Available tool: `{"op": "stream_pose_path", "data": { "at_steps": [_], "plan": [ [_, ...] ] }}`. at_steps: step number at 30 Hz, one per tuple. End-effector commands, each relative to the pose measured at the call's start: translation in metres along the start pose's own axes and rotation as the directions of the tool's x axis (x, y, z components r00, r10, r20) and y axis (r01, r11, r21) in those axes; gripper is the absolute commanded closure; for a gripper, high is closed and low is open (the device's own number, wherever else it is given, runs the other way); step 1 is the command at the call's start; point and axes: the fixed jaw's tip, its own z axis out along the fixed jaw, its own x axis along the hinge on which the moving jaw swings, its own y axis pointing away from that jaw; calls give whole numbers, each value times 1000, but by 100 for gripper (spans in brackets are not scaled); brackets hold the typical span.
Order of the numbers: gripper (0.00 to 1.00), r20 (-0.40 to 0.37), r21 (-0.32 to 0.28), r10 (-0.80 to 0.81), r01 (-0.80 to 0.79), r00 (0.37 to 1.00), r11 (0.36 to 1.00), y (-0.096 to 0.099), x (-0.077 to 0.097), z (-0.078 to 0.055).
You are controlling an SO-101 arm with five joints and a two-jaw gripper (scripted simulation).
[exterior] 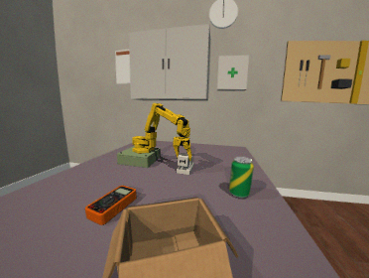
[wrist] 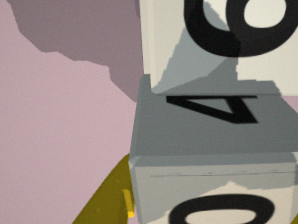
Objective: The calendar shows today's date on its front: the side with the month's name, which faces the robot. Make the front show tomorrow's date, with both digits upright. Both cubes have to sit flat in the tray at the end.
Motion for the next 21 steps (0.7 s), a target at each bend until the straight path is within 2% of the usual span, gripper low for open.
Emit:
{"op": "stream_pose_path", "data": {
  "at_steps": [1,9,21],
  "plan": [
    [100,-12,39,6,-5,1000,999,-4,1,-13],
    [100,-12,39,6,-5,1000,999,-1,1,-23],
    [100,-12,39,6,-5,1000,999,-1,1,-25]
  ]
}}
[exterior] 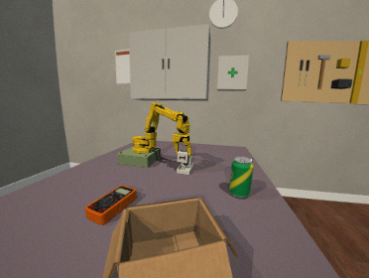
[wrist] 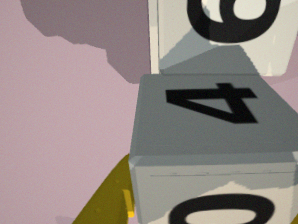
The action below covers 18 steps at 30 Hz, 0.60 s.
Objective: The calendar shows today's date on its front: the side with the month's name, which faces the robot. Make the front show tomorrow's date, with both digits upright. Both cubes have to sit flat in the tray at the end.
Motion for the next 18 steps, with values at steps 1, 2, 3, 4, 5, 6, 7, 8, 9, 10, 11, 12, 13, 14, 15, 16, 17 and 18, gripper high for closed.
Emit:
{"op": "stream_pose_path", "data": {
  "at_steps": [1,2,3,4,5,6,7,8,9,10,11,12,13,14,15,16,17,18],
  "plan": [
    [100,-12,40,6,-5,1000,999,-4,2,-10],
    [100,-12,40,6,-5,1000,999,-4,2,-10],
    [100,-12,40,6,-5,1000,999,-4,2,-11],
    [100,-12,40,6,-5,1000,999,-4,2,-12],
    [100,-12,40,6,-5,1000,999,-4,2,-13],
    [100,-12,40,6,-5,1000,999,-4,2,-14],
    [100,-12,40,6,-5,1000,999,-4,2,-15],
    [100,-12,40,6,-5,1000,999,-4,2,-16],
    [100,-12,40,6,-5,1000,999,-4,2,-18],
    [100,-12,40,6,-5,1000,999,-4,2,-19],
    [100,-12,40,6,-5,1000,999,-4,2,-19],
    [100,-12,40,6,-5,1000,999,-4,2,-19],
    [100,-12,40,6,-5,1000,999,-4,2,-20],
    [100,-12,40,6,-5,1000,999,-4,2,-22],
    [100,-12,40,6,-5,1000,999,-4,2,-23],
    [100,-12,40,6,-5,1000,999,-4,2,-24],
    [100,-12,40,6,-5,1000,999,-4,2,-25],
    [100,-12,40,6,-5,1000,999,-4,2,-26]
  ]
}}
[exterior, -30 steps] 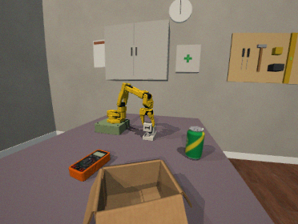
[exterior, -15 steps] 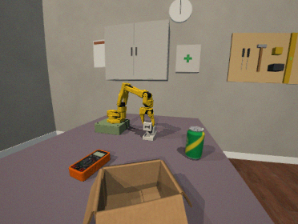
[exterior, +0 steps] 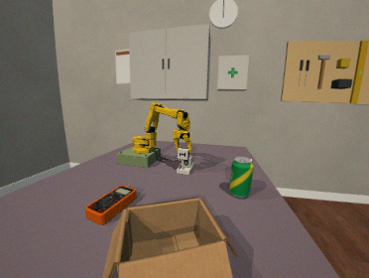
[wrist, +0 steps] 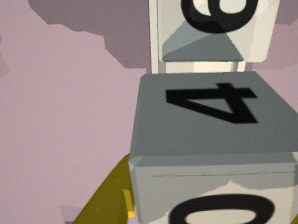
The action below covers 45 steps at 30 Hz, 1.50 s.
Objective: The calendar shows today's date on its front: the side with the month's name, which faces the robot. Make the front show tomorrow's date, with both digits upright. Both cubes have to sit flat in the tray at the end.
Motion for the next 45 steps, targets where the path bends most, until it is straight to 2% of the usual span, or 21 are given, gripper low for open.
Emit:
{"op": "stream_pose_path", "data": {
  "at_steps": [1,11,12,32,37,43,45],
  "plan": [
    [100,-13,40,6,-5,1000,999,-3,2,-12],
    [100,-13,40,6,-5,1000,999,-3,2,-15],
    [100,-31,90,-1,4,1000,996,-6,2,-26],
    [100,-32,89,-13,16,999,996,-7,0,-26],
    [100,-36,88,-105,108,994,990,-11,-20,-26],
    [100,-46,84,-315,318,948,944,-15,-66,-25],
    [100,-46,84,-315,318,948,944,-15,-66,-25]
  ]
}}
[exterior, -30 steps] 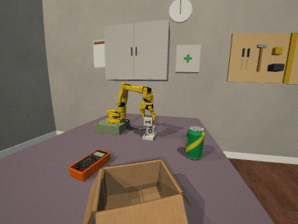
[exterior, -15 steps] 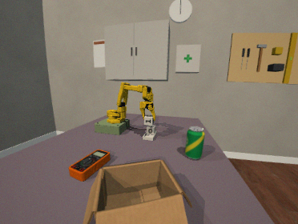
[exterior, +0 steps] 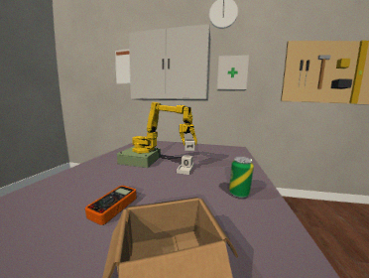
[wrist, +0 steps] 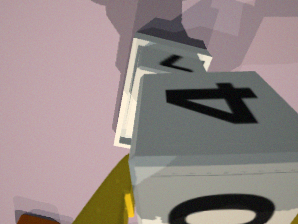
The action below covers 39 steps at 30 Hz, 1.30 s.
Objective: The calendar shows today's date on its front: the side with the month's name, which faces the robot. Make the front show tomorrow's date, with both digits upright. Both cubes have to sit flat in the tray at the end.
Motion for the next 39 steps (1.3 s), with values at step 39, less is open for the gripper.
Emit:
{"op": "stream_pose_path", "data": {
  "at_steps": [39],
  "plan": [
    [100,-2,41,-768,767,641,640,22,-173,-6]
  ]
}}
